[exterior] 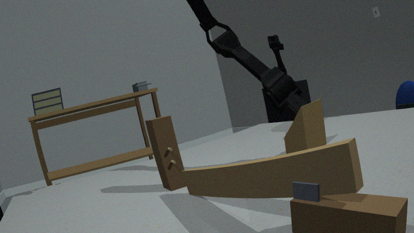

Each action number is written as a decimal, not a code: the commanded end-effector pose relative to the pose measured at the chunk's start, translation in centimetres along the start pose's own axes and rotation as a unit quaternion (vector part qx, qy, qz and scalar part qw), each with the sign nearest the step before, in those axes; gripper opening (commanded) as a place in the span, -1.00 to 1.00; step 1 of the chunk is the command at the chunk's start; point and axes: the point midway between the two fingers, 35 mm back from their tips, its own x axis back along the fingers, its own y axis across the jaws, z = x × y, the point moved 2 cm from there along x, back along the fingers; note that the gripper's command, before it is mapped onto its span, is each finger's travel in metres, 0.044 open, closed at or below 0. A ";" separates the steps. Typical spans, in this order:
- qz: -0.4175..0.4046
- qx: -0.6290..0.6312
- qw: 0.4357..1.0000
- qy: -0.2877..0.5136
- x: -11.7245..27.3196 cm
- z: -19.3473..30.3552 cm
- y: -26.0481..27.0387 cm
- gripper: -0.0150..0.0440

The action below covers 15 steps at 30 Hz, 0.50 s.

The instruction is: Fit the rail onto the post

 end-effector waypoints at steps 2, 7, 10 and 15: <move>0.101 0.056 0.991 0.061 -1.3 3.6 -6.0 1.00; 0.200 0.104 0.965 0.136 -1.3 7.2 -12.3 1.00; 0.252 0.132 0.940 0.188 -0.6 9.4 -15.8 1.00; 0.324 0.197 0.871 0.312 1.7 13.6 -22.2 1.00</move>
